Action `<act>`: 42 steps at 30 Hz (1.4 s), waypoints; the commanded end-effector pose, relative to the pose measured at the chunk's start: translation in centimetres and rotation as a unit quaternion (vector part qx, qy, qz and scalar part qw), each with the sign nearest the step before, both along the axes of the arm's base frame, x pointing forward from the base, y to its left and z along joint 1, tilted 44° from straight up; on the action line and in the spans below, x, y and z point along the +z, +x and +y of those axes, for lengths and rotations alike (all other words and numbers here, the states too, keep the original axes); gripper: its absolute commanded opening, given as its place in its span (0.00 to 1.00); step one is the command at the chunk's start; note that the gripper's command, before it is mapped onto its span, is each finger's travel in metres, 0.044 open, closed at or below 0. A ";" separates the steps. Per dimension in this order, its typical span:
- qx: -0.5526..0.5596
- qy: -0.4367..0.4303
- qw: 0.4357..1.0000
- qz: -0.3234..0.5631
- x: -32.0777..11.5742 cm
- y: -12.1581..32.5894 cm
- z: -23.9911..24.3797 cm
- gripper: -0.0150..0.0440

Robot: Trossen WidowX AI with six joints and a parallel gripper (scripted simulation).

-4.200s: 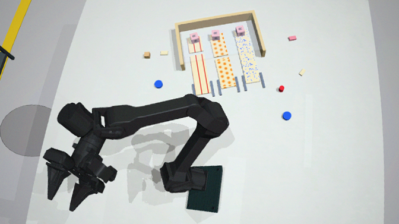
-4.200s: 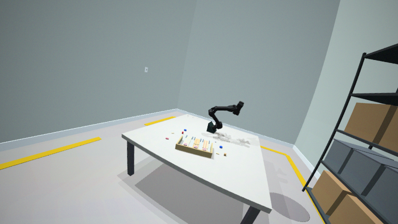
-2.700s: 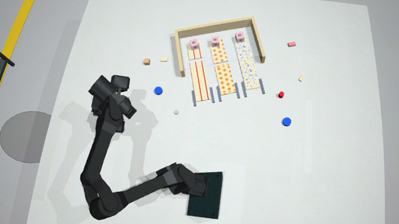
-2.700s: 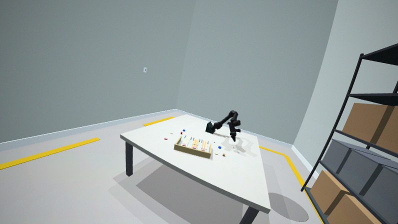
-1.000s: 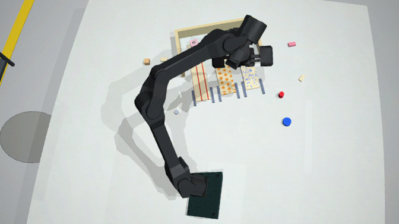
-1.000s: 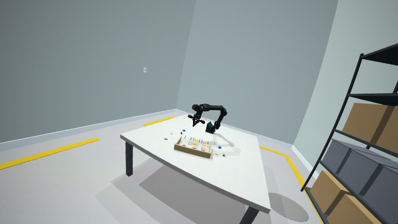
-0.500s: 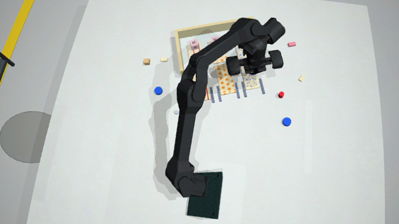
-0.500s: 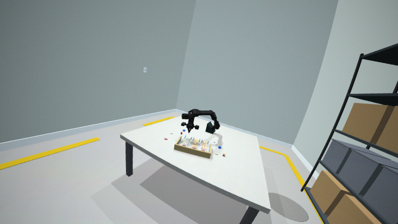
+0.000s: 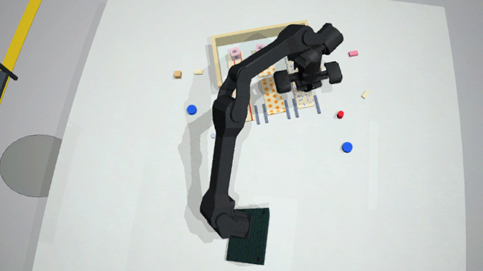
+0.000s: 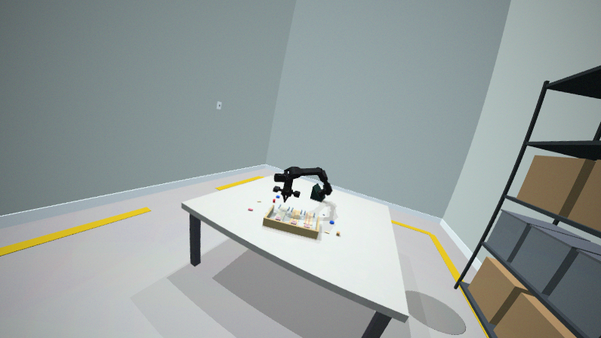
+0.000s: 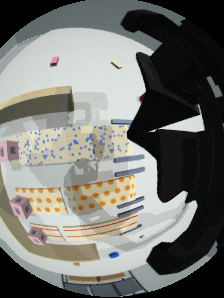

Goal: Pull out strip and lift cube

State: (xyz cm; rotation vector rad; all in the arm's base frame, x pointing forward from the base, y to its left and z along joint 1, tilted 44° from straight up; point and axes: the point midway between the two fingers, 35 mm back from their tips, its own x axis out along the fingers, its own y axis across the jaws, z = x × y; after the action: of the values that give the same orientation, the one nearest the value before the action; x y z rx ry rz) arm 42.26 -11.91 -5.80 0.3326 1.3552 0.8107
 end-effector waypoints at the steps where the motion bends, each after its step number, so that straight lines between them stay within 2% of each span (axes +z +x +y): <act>1: -0.003 0.001 1.000 -0.001 -0.3 0.1 0.4 0.25; 28: -0.003 0.003 1.000 -0.001 -3.5 -0.4 3.4 0.25; 42: -0.003 0.003 1.000 -0.001 -3.6 -0.4 3.5 0.25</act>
State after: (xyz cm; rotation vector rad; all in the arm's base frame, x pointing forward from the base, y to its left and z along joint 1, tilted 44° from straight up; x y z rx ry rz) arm 41.82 -8.46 -9.46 0.3348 1.3541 0.8114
